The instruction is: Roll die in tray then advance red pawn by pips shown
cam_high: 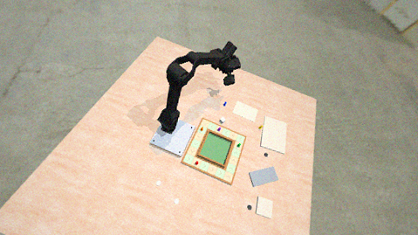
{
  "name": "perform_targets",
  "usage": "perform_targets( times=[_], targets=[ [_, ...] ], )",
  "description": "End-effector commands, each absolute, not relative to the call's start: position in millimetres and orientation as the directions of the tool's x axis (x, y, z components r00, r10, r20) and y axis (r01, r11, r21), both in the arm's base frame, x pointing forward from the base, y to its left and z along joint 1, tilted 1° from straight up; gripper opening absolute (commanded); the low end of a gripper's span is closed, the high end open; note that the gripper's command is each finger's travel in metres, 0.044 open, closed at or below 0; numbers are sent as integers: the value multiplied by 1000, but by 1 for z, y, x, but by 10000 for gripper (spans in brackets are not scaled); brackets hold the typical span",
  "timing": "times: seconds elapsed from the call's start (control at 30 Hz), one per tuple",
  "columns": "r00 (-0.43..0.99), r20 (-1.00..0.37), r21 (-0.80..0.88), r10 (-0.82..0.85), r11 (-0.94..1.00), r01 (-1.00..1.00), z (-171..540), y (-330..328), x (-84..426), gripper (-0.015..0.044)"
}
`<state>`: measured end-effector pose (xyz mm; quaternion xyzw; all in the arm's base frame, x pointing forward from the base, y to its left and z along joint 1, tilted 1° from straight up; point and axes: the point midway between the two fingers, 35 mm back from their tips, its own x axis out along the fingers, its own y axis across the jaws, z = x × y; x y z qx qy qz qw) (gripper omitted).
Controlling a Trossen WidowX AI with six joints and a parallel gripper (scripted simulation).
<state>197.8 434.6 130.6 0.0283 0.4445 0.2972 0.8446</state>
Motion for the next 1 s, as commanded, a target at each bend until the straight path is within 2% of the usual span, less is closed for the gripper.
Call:
perform_targets(
  times=[0.0, 0.23, 0.43, 0.97],
  targets=[
    [406, -829, 284, 384, 915, -287, 113, 379, 238, 275],
    [262, -954, 178, 146, 978, 104, 89, 274, 276, 275],
    [31, -1000, 17, 3, 886, 464, 81, 181, 271, 275],
    [20, -1000, 8, -1, 878, 478, 63, 180, 267, 275]
  ],
)
